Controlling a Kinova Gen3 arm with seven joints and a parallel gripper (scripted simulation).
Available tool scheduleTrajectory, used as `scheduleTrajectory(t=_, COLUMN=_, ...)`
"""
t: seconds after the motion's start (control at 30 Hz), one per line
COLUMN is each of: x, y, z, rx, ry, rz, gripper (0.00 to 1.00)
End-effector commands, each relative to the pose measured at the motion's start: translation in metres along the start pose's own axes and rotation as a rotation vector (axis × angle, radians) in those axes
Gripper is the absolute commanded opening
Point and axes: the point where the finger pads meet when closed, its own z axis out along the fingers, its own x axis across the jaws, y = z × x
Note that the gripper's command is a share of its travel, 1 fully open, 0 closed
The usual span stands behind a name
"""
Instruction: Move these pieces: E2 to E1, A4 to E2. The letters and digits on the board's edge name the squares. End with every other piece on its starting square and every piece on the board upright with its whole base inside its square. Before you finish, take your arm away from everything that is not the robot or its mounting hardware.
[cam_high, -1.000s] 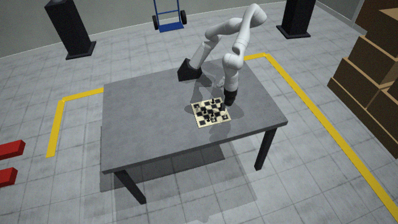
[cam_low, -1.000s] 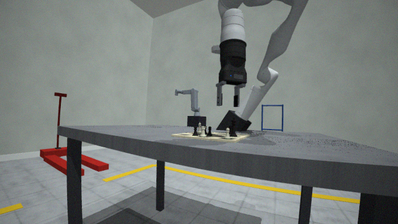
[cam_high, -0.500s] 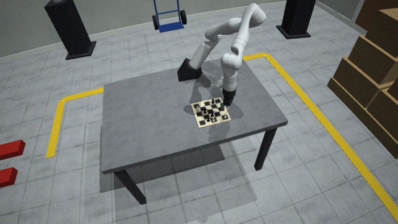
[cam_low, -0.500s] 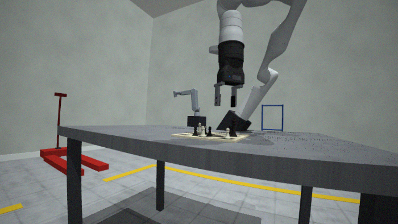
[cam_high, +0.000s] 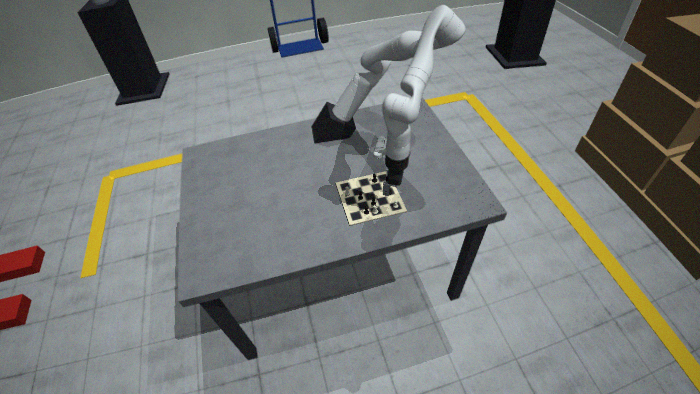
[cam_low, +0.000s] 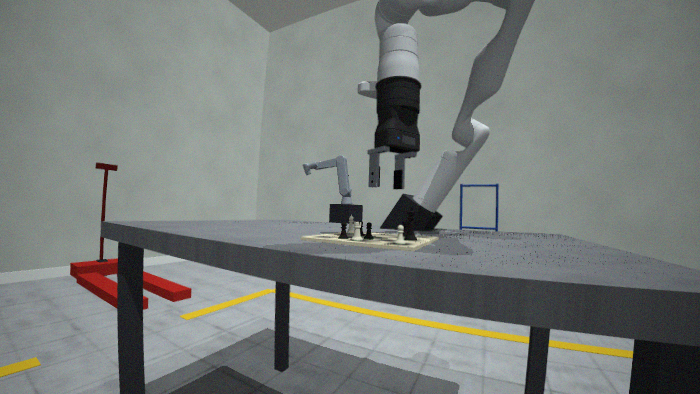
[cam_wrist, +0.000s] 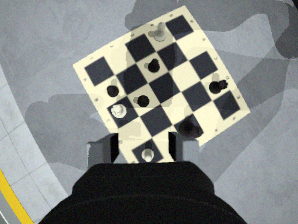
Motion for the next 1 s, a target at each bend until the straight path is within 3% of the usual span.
scheduleTrajectory(t=0.0, x=-0.002, y=-0.009, z=-0.002, rx=-0.001, ry=-0.003, rz=-0.029, gripper=1.00)
scheduleTrajectory(t=0.27, x=-0.005, y=-0.025, z=-0.002, rx=0.005, ry=0.002, rz=-0.160, gripper=1.00)
scheduleTrajectory(t=0.97, x=-0.009, y=-0.079, z=-0.001, rx=0.012, ry=0.022, rz=-0.714, gripper=1.00)
